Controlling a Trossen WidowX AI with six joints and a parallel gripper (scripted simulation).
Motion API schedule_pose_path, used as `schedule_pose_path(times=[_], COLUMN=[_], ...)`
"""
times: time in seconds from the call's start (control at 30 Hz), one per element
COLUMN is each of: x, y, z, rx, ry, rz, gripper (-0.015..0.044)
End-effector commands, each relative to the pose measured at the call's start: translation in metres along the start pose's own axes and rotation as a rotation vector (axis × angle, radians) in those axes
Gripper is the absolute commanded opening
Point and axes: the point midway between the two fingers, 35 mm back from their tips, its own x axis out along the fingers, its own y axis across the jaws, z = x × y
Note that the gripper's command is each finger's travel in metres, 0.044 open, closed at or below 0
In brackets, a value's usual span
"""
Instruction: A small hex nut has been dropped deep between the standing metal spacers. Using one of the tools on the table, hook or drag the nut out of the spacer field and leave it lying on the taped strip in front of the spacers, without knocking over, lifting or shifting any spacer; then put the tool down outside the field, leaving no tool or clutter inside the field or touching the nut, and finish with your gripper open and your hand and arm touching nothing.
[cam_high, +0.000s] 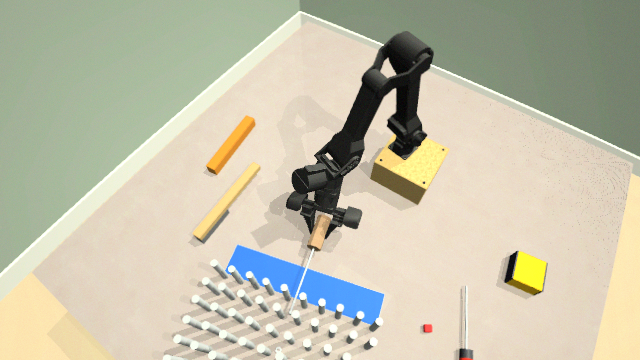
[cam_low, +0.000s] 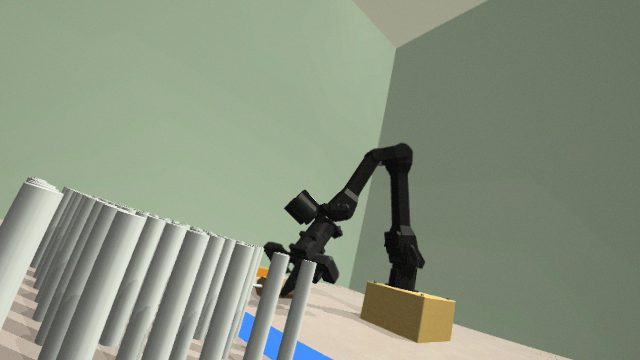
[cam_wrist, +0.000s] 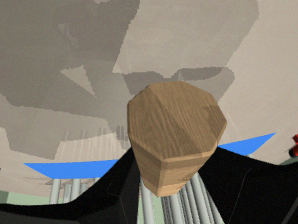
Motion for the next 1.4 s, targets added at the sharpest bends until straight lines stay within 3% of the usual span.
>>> schedule_pose_path(times=[0.0,1.37], x=[0.002,0.019], y=[0.001,0.001], z=[-0.004,-0.03], rx=[0.002,0.002], ry=[0.004,0.008], rz=[0.005,0.005], gripper=[0.0,0.0])
